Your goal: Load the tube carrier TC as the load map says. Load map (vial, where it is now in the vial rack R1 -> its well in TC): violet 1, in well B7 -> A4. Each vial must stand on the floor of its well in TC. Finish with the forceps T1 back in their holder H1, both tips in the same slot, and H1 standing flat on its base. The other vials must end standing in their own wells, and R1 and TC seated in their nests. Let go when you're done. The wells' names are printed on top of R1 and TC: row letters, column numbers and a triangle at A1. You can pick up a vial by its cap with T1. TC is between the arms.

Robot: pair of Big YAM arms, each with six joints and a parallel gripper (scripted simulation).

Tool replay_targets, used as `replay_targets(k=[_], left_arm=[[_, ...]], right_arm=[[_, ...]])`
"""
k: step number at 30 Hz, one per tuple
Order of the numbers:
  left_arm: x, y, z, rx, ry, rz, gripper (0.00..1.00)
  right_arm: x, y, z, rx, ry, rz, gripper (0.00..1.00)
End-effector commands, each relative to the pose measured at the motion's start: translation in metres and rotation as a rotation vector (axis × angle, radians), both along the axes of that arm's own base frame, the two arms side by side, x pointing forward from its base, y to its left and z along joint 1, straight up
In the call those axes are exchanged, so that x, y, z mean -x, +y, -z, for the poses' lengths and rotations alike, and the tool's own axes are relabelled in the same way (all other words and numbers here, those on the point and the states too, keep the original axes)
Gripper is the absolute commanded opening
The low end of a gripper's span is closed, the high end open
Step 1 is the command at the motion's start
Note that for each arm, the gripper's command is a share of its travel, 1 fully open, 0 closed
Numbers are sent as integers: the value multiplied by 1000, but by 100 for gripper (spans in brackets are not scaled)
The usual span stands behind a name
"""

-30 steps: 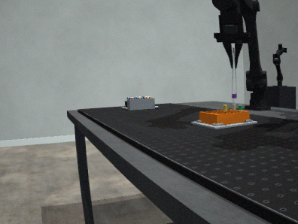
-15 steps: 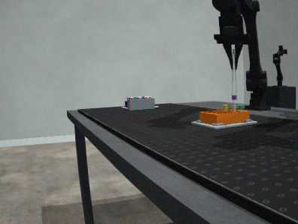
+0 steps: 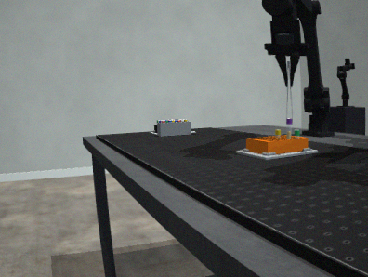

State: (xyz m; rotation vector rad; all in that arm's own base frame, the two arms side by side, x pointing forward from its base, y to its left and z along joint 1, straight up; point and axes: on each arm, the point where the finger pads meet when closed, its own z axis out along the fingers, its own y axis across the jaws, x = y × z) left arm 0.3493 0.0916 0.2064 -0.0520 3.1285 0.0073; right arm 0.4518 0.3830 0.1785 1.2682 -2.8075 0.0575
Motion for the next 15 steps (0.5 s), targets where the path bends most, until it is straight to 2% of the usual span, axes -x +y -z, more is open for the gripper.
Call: replay_targets(k=[1,3,7,13,14,15], left_arm=[[1,-4,8,10,26,20,100],[1,-4,8,10,26,20,100],[1,-4,8,10,26,20,100],[1,-4,8,10,26,20,100],[1,-4,8,10,26,20,100],[1,-4,8,10,26,20,100]], right_arm=[[-1,-2,-9,-11,-17,6,9],[-8,4,-16,-32,-42,6,9],[-1,-1,-6,-10,-16,6,9],[-3,0,-3,-14,-20,6,9],[-11,8,-16,-41,-51,6,9],[-12,8,-18,-44,-55,6,9]])
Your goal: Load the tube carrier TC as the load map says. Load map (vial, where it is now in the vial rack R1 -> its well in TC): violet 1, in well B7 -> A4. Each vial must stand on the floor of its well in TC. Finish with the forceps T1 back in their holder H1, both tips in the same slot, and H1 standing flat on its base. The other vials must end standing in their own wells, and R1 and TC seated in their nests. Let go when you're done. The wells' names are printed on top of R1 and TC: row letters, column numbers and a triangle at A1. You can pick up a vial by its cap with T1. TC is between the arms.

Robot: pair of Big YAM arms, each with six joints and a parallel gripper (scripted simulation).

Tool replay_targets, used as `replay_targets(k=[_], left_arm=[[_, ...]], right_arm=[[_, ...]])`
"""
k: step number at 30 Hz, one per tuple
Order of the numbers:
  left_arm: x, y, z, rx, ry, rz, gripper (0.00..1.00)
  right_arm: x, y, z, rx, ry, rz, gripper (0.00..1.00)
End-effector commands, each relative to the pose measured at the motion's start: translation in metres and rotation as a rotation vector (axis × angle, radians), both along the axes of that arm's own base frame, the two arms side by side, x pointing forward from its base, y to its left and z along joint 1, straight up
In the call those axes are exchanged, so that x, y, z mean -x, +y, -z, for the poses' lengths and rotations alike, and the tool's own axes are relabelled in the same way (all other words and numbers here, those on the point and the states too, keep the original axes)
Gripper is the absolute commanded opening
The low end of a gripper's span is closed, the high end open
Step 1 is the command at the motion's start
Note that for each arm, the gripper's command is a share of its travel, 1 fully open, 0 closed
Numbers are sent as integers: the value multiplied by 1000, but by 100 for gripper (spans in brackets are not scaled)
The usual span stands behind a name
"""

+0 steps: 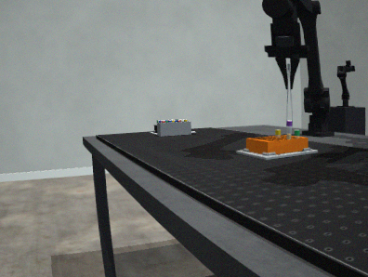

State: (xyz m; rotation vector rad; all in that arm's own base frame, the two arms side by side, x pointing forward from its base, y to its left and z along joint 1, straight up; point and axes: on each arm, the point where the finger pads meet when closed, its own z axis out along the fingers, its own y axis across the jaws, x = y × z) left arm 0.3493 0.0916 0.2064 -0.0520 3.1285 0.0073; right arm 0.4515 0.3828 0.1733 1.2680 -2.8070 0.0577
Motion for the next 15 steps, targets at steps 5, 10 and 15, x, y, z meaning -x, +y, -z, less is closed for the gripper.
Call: replay_targets(k=[5,10,15], left_arm=[[1,-4,8,10,26,20,100],[1,-4,8,10,26,20,100],[1,-4,8,10,26,20,100]], right_arm=[[-5,-1,-18,-29,-37,6,9],[-5,-4,-19,-30,-39,6,9],[-7,-3,-23,-36,-46,6,9]])
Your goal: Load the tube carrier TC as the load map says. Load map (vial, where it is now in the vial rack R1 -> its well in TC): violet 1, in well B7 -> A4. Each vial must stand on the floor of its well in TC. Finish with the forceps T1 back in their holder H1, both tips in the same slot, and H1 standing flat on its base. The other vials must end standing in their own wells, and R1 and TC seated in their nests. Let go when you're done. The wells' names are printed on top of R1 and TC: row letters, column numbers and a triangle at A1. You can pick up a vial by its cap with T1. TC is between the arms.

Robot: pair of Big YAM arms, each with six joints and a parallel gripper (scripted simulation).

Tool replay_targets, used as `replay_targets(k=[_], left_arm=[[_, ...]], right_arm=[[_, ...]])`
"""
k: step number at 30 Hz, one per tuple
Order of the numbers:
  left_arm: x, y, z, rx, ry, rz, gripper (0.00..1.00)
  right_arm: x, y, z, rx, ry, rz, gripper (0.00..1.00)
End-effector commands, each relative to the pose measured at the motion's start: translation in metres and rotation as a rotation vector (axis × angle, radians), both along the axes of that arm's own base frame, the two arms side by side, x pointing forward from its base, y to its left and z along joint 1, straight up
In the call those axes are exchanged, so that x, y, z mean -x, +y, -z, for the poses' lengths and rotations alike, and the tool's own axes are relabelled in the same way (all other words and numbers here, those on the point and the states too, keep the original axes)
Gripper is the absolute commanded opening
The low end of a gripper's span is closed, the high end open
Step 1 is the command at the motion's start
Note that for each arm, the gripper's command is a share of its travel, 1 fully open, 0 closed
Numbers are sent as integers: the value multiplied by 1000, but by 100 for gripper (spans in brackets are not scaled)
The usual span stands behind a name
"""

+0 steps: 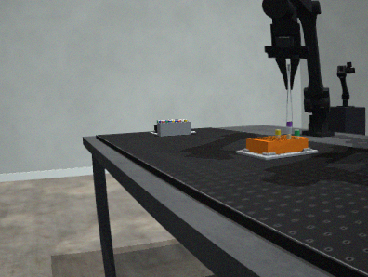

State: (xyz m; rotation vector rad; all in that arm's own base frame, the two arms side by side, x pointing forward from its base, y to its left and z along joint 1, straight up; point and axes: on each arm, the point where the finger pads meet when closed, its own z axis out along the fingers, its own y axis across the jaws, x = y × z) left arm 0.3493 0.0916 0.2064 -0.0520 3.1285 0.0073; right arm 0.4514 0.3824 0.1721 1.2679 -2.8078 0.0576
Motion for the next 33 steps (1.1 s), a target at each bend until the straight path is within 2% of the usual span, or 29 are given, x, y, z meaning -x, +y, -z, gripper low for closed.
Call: replay_targets(k=[1,17,18,19,33], left_arm=[[1,-4,8,10,26,20,100],[1,-4,8,10,26,20,100],[1,-4,8,10,26,20,100],[1,-4,8,10,26,20,100],[1,-4,8,10,26,20,100]], right_arm=[[-6,-4,-22,-31,-39,5,9],[-5,-7,-20,-28,-36,1,9],[-15,2,-41,-61,-76,1,9],[-16,3,-43,-64,-78,1,9],[-17,3,-41,-65,-80,1,9]])
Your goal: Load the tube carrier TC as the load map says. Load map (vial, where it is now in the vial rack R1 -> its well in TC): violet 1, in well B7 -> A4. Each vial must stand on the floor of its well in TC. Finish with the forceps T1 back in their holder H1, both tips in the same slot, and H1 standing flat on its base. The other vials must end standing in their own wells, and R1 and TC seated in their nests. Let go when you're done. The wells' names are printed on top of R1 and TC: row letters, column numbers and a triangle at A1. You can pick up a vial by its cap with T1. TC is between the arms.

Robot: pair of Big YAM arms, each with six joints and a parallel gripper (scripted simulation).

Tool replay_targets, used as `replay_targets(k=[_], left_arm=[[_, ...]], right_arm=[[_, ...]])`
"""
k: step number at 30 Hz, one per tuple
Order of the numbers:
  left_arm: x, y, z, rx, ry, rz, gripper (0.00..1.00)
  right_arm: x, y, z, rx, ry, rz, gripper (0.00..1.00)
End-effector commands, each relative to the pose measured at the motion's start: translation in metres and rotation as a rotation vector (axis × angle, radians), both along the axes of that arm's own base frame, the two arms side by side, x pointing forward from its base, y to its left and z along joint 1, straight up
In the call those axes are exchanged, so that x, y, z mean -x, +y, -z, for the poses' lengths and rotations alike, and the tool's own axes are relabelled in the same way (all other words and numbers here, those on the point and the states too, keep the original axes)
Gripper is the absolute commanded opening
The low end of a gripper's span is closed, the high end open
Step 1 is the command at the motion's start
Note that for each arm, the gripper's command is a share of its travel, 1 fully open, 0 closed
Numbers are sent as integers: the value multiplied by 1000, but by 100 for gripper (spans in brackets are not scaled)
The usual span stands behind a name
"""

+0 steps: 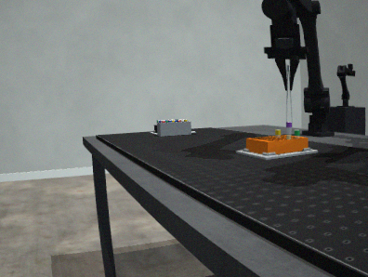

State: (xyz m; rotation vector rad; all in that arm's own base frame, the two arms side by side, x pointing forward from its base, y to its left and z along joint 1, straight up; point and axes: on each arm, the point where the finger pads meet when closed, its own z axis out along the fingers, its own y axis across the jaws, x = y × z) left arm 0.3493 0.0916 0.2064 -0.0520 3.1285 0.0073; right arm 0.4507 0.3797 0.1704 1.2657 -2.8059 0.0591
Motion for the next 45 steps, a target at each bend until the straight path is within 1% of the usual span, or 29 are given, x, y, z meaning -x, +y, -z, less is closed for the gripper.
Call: replay_targets(k=[1,13,19,22,26,29,31,45], left_arm=[[1,-4,8,10,26,20,100],[1,-4,8,10,26,20,100],[1,-4,8,10,26,20,100],[1,-4,8,10,26,20,100],[1,-4,8,10,26,20,100],[1,-4,8,10,26,20,100],[1,-4,8,10,26,20,100],[1,-4,8,10,26,20,100]], right_arm=[[-18,6,-42,-67,-82,0,9],[-7,-4,-16,-29,-36,1,9],[-9,-2,-23,-38,-47,0,9],[-7,-4,-16,-32,-40,0,9],[-9,-2,-20,-38,-47,1,9],[-6,-4,-15,-30,-38,1,9],[-9,-3,-19,-37,-46,1,9],[-8,-3,-15,-36,-44,1,9]])
